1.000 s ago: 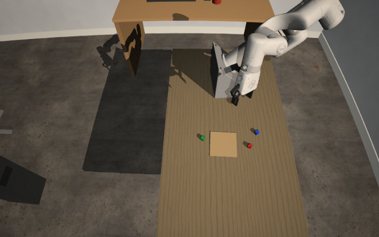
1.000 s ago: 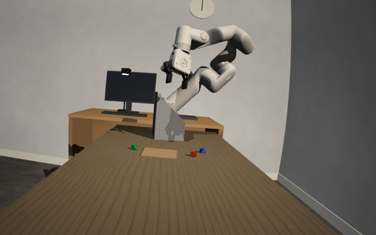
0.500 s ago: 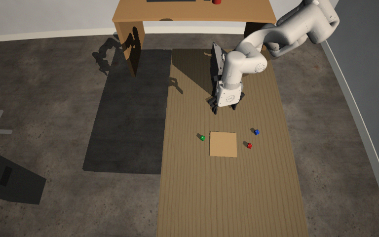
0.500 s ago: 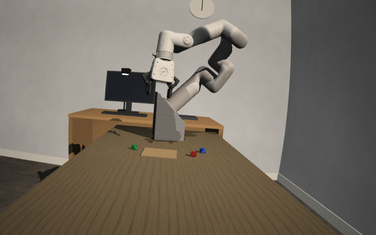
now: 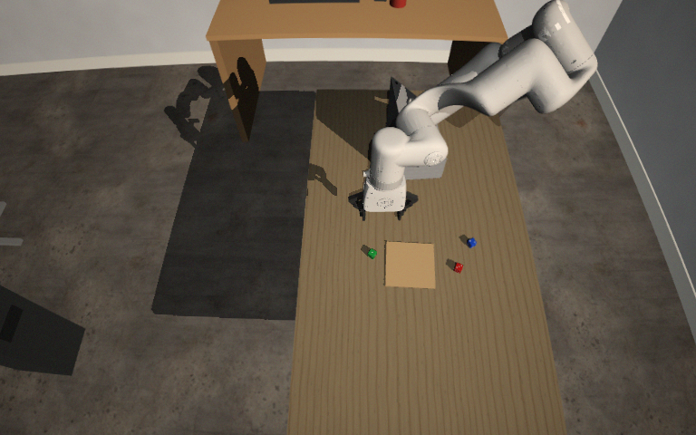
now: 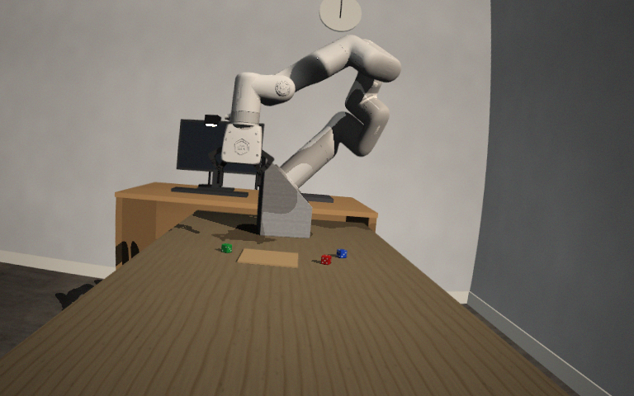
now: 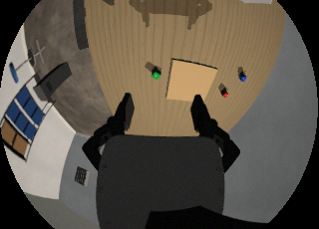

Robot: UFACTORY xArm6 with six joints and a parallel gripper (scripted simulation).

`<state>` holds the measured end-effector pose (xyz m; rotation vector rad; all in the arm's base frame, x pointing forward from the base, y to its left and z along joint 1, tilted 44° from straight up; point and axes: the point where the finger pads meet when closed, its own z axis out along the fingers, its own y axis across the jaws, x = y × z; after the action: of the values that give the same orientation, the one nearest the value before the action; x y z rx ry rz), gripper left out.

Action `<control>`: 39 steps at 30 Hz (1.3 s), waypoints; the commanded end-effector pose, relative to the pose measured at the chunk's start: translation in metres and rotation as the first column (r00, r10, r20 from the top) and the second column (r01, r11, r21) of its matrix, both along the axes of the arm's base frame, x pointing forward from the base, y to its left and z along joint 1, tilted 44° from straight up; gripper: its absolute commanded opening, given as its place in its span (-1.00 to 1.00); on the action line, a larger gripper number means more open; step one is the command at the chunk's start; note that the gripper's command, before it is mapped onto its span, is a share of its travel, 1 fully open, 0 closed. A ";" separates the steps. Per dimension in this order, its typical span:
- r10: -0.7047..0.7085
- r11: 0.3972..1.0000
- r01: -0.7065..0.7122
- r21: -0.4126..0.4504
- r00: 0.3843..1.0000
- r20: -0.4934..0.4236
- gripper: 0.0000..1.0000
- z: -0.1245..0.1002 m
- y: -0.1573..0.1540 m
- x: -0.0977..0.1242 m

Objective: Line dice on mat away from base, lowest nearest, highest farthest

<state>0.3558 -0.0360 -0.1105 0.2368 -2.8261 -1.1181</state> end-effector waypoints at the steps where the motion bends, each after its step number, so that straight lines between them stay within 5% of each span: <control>1: -0.016 1.000 0.016 0.000 0.999 -0.037 1.00 -0.015 -0.002 0.003; 24: -0.016 1.000 0.016 0.000 0.999 -0.037 1.00 -0.024 0.007 0.001; 39: -0.016 1.000 0.016 0.000 0.999 -0.037 1.00 -0.093 0.071 -0.012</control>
<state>0.3405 0.0221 -0.1874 0.1916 -2.7896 -1.1108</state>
